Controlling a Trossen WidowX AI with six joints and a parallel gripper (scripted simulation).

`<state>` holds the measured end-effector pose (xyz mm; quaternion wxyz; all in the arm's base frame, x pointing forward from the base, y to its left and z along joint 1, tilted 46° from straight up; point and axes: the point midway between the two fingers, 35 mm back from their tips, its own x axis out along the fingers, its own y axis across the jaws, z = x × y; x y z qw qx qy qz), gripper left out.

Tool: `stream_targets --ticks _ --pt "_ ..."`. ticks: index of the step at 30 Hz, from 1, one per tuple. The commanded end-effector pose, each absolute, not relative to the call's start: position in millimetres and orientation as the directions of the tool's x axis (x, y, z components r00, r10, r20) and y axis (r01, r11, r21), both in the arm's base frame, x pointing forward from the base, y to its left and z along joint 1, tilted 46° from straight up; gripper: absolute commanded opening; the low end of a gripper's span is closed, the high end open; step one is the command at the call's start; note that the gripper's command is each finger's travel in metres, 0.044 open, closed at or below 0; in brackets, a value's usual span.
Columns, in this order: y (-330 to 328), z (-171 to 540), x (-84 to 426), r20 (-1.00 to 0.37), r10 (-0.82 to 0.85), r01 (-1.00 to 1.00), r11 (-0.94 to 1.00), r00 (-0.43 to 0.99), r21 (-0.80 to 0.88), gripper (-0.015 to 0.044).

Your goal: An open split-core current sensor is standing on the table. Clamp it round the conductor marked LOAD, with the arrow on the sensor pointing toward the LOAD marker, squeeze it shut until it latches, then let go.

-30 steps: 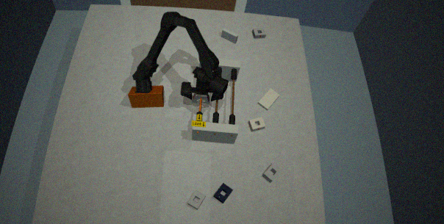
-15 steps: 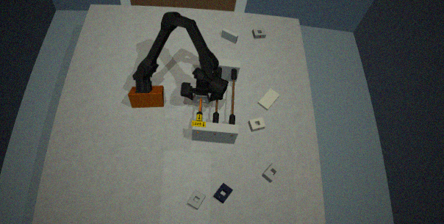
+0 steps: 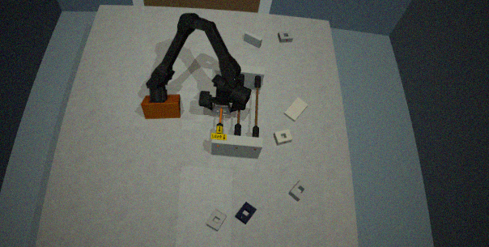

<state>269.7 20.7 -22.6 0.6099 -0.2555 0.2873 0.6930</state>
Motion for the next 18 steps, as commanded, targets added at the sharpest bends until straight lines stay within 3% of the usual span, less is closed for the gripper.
stream_targets --ticks 1,8,18 --pt "20.4 -22.4 270.0 -0.705 0.698 -0.992 -0.091 -0.124 0.085 0.0182" --pt "20.4 -22.4 270.0 -0.705 0.698 -0.992 -0.091 -0.124 0.085 0.0000" --pt "20.4 -22.4 270.0 -0.705 0.698 -0.992 -0.091 -0.124 0.085 0.0000"
